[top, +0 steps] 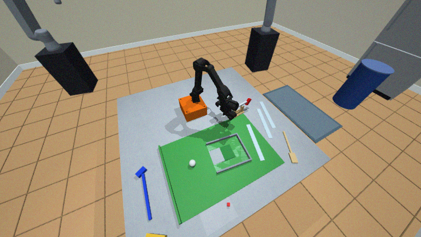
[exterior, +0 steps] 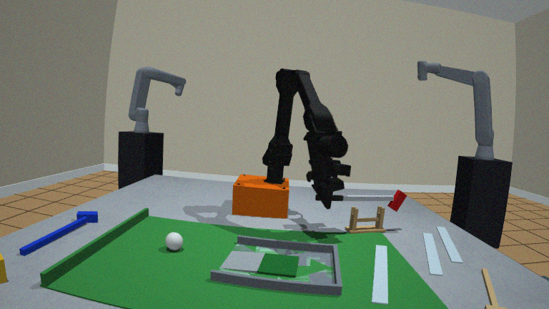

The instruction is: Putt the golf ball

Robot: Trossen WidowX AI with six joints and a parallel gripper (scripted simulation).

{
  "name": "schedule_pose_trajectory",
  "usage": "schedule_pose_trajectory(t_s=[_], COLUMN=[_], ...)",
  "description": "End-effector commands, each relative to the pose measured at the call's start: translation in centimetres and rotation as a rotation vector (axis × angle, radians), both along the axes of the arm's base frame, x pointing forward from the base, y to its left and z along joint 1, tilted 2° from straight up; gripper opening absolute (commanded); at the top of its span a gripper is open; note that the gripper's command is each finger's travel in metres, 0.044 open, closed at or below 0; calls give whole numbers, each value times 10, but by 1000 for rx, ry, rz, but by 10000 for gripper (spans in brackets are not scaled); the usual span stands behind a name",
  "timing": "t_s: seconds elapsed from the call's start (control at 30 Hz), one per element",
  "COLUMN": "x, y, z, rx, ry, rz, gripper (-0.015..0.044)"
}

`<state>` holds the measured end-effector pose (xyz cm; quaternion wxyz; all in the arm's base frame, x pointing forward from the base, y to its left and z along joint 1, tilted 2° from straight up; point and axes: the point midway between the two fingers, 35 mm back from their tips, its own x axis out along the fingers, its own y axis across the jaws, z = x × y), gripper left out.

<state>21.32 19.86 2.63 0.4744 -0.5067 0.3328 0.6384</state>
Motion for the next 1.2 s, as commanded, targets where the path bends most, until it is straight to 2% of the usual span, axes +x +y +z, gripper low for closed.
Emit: schedule_pose_trajectory(t_s=[0.0, 0.13, 0.3, 1.17], x=[-2, -5, -1, 78], y=[0, -2, -4, -116], z=[35, 54, 47, 51], rx=[17, 16, 7, -53], ry=[-7, -6, -10, 48], rz=[4, 4, -18, -676], gripper=[0, 0, 0, 0])
